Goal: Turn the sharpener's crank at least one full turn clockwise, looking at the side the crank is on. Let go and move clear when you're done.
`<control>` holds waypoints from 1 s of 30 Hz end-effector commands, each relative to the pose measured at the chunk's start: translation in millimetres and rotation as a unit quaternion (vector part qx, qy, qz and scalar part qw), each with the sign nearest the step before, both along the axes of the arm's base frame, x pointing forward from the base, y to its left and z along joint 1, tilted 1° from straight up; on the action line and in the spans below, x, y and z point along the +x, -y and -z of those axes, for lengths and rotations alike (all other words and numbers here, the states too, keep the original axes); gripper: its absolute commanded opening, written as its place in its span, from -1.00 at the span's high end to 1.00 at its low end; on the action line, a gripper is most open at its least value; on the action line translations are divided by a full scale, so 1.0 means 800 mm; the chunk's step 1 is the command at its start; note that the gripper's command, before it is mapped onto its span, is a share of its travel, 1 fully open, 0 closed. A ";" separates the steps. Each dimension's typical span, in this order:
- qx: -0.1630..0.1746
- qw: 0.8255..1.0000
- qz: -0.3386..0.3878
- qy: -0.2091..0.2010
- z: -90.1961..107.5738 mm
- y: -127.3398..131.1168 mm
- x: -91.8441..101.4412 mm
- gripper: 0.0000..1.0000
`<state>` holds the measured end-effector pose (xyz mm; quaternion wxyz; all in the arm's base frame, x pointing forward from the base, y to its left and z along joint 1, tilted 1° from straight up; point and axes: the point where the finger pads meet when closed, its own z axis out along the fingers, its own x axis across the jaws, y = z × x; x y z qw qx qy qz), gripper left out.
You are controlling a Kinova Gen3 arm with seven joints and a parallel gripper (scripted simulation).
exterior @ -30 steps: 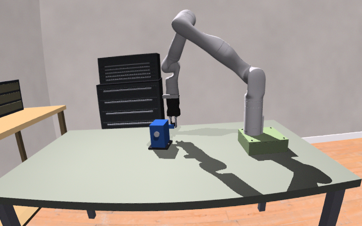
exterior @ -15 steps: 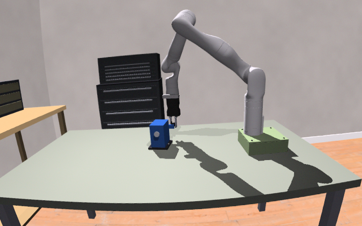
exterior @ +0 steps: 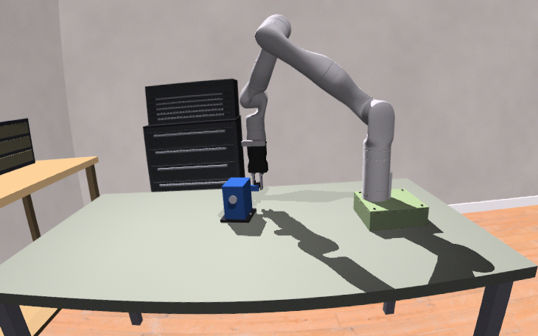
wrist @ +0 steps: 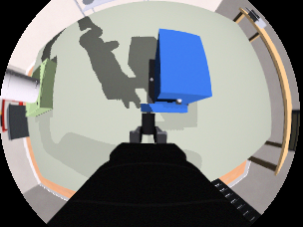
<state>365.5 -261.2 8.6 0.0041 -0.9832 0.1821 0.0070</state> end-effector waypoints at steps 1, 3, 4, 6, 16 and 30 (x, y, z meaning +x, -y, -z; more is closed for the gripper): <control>0.000 1.000 0.000 0.001 -0.002 0.001 0.001 1.00; 0.000 1.000 0.000 0.001 -0.003 0.001 0.001 1.00; 0.000 1.000 0.000 0.001 -0.004 0.001 0.001 1.00; 0.000 1.000 0.000 0.001 -0.006 0.001 0.001 1.00; 0.000 1.000 0.000 0.001 -0.021 0.002 0.004 1.00; 0.000 1.000 0.000 0.001 -0.053 0.011 0.026 1.00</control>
